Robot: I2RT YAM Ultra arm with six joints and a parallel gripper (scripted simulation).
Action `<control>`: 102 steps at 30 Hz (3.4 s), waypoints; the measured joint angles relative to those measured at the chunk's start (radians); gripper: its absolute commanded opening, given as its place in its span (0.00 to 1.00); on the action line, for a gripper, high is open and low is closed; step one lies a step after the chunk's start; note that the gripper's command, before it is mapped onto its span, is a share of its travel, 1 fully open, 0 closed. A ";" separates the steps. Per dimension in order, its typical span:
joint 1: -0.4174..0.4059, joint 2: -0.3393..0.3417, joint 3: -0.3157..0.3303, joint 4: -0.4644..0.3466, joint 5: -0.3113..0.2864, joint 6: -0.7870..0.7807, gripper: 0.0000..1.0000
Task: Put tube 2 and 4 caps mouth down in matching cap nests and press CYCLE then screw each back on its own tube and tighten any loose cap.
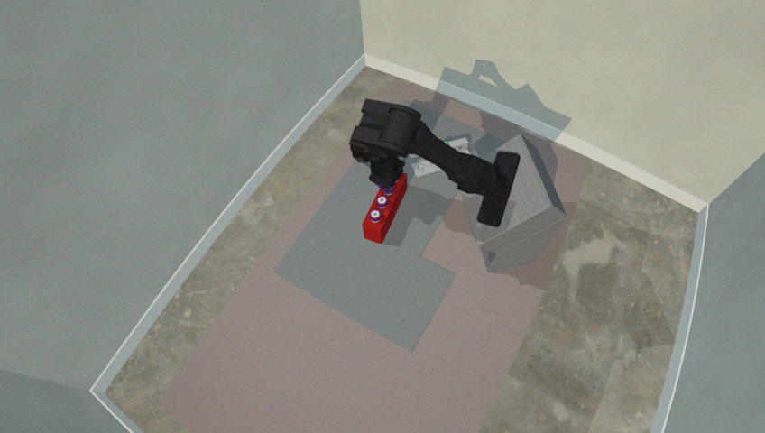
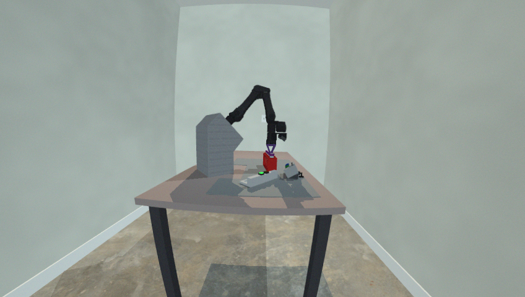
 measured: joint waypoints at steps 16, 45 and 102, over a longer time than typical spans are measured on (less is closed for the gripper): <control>0.000 0.000 0.000 -0.006 -0.001 0.065 0.49; -0.110 -0.124 0.035 -0.221 -0.065 0.053 0.00; -0.406 0.618 0.674 -0.320 -0.199 -0.147 0.00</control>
